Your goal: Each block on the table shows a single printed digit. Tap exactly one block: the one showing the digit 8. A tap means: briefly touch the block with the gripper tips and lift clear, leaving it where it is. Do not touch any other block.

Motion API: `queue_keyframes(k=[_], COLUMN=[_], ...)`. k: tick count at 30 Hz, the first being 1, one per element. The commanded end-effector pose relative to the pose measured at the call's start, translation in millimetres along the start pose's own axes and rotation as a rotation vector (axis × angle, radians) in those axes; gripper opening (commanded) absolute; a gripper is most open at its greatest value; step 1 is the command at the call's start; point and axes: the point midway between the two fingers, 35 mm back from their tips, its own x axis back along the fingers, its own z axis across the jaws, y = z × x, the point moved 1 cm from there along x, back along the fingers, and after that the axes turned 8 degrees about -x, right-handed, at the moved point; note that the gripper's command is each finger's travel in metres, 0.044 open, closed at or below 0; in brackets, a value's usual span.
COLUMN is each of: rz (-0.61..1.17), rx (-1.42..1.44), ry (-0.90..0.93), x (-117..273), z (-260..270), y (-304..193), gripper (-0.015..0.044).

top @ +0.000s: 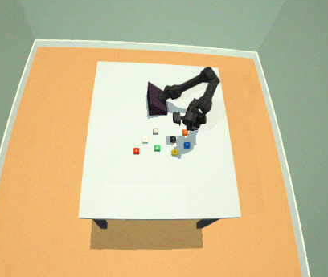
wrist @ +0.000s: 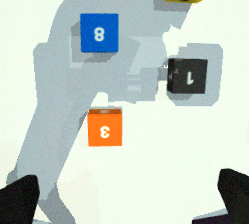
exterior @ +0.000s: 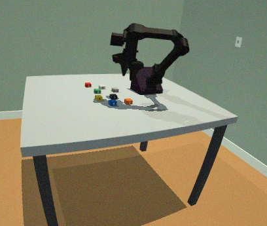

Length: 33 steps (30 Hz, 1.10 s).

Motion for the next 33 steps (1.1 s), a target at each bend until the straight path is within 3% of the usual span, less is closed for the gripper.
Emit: queue_keyframes(k=[1, 24, 33], rz=[0.007, 0.007, 0.002], rx=[-0.010, -0.010, -0.005], ry=[0.007, 0.007, 0.007], x=[-2.7, -2.4, -2.5], z=[17.8, 18.1, 25.9], y=[-23.0, -21.0, 63.5], gripper=[0.0400, 0.0400, 0.0400])
